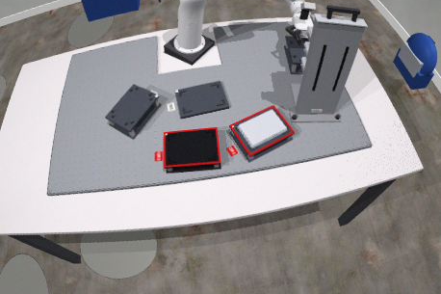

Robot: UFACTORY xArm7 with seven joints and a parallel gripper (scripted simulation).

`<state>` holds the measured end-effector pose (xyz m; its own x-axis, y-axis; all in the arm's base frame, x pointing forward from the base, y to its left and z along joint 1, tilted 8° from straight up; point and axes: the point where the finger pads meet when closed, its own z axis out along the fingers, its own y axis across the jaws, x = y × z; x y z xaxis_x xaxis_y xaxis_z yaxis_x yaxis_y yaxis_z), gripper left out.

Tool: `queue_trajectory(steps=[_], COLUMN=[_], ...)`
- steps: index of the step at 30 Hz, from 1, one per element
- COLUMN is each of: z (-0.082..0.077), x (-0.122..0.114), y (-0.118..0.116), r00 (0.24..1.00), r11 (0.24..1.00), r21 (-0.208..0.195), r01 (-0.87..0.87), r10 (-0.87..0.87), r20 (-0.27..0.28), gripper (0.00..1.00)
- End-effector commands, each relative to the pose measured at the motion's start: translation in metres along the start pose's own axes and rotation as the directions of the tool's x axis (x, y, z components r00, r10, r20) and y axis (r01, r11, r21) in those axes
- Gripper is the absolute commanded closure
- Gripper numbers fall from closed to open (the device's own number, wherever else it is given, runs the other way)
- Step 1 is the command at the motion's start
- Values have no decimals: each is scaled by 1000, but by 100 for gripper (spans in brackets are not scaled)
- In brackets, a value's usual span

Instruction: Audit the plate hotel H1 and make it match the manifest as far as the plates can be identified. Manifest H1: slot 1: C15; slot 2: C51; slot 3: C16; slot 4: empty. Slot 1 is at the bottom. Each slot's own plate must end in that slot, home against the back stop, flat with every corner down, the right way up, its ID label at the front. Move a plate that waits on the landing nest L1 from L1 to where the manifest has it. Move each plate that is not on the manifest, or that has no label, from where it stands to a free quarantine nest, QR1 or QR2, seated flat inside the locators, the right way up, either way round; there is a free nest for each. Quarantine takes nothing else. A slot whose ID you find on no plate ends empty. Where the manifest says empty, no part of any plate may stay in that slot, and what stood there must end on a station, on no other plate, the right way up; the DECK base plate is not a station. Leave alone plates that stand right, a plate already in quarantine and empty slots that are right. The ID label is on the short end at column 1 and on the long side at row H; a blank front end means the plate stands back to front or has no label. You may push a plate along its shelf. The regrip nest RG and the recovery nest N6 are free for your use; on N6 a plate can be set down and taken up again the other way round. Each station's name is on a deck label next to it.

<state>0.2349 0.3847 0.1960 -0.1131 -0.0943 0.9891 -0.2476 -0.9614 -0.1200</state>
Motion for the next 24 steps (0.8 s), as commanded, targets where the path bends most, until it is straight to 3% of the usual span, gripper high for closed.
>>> queue_trajectory(steps=[1, 19, 24], z=[-7, -34, -35], x=[1, 1, 6], y=[-1, -1, 0], r00=[1000, 1000, 1000], r11=[1000, 1000, 1000], r21=[1, 1, 1], r01=[-3, -3, -3], r10=[3, 3, 3], r20=[1, 1, 1], gripper=[0, 0, 0])
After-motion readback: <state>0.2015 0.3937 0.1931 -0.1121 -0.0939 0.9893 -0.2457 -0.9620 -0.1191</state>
